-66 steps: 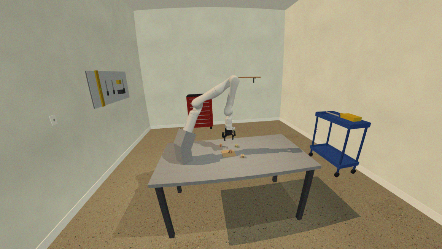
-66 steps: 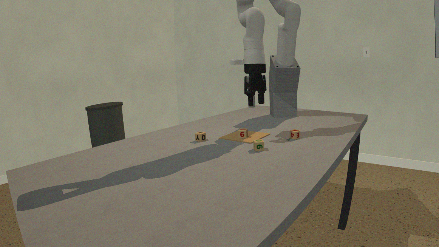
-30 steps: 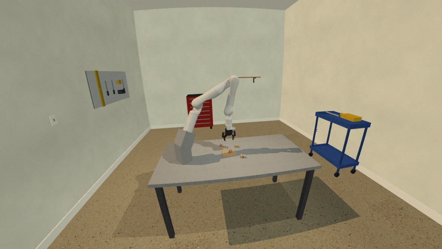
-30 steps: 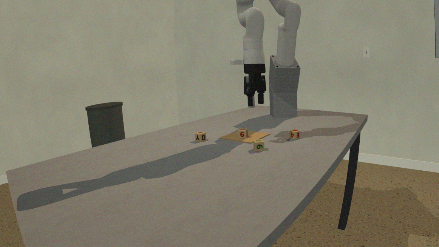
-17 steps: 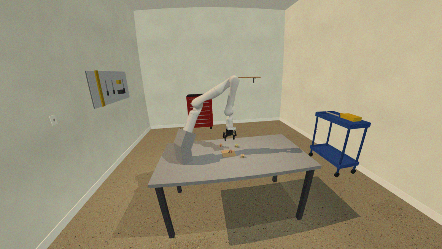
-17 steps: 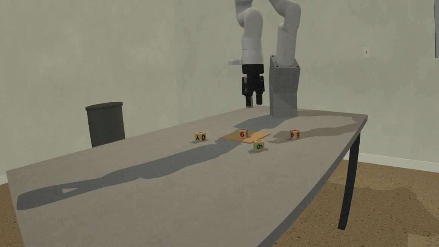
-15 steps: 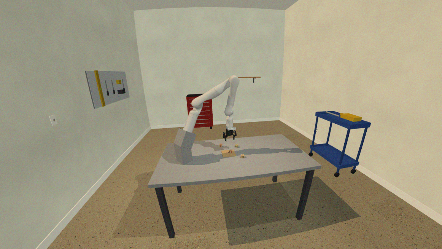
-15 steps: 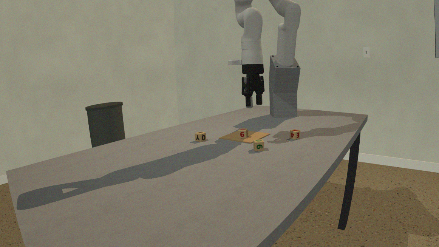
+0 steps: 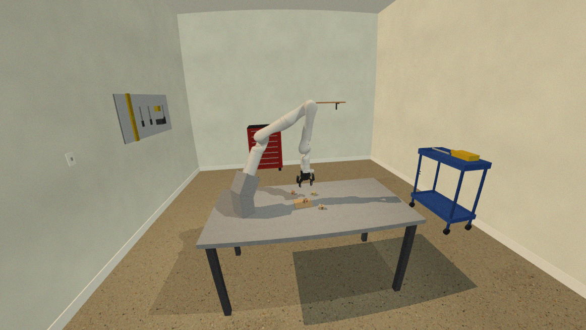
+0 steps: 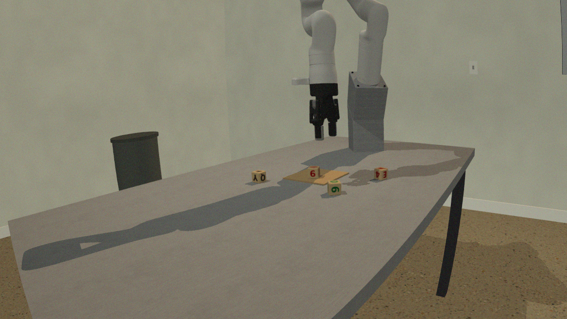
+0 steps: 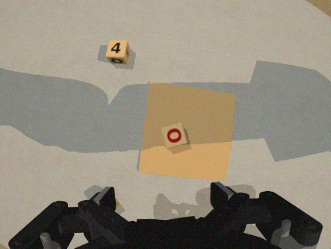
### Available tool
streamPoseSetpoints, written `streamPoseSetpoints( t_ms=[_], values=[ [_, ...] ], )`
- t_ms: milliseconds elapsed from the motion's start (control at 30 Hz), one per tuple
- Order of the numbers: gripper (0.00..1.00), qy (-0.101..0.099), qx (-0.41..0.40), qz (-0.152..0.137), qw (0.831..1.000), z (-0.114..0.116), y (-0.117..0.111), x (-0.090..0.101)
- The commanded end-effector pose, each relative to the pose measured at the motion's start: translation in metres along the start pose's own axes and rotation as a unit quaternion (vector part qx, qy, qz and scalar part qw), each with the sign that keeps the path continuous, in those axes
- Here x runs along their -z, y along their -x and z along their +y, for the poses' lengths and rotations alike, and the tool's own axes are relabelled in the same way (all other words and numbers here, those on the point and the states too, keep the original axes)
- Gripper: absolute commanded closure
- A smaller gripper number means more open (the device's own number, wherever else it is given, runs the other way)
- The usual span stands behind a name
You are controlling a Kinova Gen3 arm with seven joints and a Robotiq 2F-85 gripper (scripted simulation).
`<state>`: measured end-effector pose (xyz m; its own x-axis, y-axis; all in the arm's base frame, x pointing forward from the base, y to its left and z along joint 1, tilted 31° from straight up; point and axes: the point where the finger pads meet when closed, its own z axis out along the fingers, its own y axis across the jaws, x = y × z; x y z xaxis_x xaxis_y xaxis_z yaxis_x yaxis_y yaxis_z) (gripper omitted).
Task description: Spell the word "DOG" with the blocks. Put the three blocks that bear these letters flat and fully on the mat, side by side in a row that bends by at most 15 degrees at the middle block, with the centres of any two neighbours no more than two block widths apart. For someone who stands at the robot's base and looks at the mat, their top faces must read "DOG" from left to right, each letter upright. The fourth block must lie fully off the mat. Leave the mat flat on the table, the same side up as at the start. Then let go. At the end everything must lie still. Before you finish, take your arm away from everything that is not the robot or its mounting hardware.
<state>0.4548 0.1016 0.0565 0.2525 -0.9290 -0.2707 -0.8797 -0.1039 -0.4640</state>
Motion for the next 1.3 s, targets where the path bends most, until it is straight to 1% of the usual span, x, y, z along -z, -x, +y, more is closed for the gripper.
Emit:
streamPoseSetpoints(
  t_ms=[0,100,133,333,367,500,533,667,700,767,900,933,1100,1133,1267],
  values=[
    [0.00,0.001,0.003,-0.002,1.000,-0.002,-0.004,0.000],
    [0.00,0.001,0.003,-0.002,1.000,-0.002,-0.004,0.000],
    [0.00,-0.002,0.004,-0.003,1.000,-0.007,-0.007,-0.001],
    [0.00,0.000,0.003,-0.003,1.000,-0.005,-0.006,-0.001],
    [0.00,-0.002,0.004,-0.005,1.000,-0.010,-0.009,-0.002],
    [0.00,-0.001,0.003,-0.005,1.000,-0.008,-0.009,-0.002],
    [0.00,-0.004,0.004,-0.006,1.000,-0.014,-0.012,-0.003],
    [0.00,-0.002,0.003,-0.006,1.000,-0.011,-0.012,-0.002],
    [0.00,-0.005,0.004,-0.007,1.000,-0.018,-0.016,-0.003],
    [0.00,-0.002,0.003,-0.007,1.000,-0.015,-0.015,-0.003],
    [0.00,-0.002,0.003,-0.007,1.000,-0.015,-0.015,-0.003],
    [0.00,-0.005,0.004,-0.008,1.000,-0.021,-0.019,-0.004],
    [0.00,-0.003,0.003,-0.008,1.000,-0.018,-0.019,-0.003],
    [0.00,-0.006,0.004,-0.009,1.000,-0.025,-0.023,-0.004],
    [0.00,-0.003,0.003,-0.009,1.000,-0.021,-0.023,-0.004]
  ],
)
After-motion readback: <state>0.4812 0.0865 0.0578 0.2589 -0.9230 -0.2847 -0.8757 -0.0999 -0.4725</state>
